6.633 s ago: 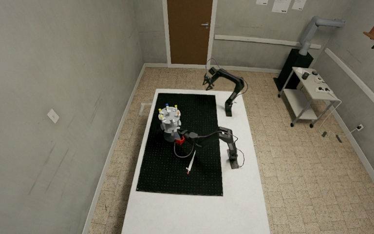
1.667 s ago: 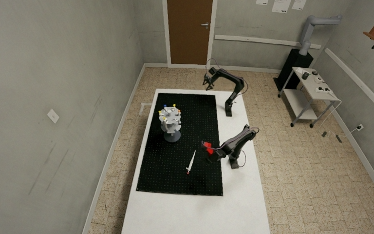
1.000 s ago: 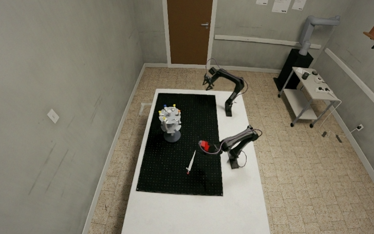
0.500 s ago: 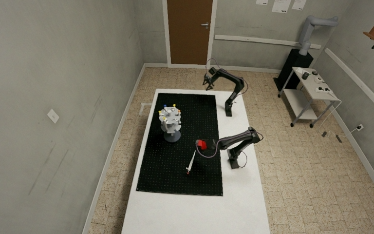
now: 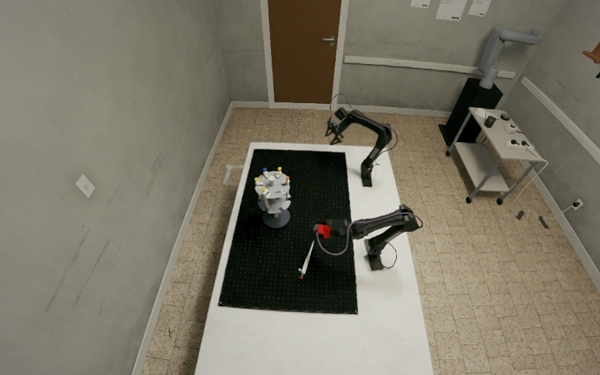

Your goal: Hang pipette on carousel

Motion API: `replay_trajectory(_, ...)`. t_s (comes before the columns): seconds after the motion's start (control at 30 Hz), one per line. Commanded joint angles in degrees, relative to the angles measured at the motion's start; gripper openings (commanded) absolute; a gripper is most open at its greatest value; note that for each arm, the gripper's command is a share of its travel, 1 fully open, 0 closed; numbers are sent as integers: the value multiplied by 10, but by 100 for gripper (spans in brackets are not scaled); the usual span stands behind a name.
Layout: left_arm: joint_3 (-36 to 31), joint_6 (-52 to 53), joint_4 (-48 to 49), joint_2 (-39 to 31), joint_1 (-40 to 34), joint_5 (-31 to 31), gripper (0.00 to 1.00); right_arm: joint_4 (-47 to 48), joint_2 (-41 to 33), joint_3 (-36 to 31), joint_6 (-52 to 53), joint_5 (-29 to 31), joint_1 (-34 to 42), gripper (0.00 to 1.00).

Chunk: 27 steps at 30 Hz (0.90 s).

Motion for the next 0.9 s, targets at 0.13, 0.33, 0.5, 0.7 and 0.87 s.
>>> replay_trajectory(0.13, -46, -210, 184, 57, -87, -59, 49, 5, 4, 11, -3, -9, -5, 100)
replay_trajectory(0.33, -77, -264, 254, 60, -94, -75, 49, 5, 4, 11, -3, -9, -5, 100)
replay_trajectory(0.5, -80, -275, 291, 66, -102, -94, 49, 5, 4, 11, -3, -9, -5, 100)
replay_trajectory(0.7, -96, -364, 376, 120, -151, -126, 49, 5, 4, 11, -3, -9, -5, 100)
replay_trajectory(0.87, -91, -450, 465, 186, -196, -160, 49, 5, 4, 11, -3, -9, -5, 100)
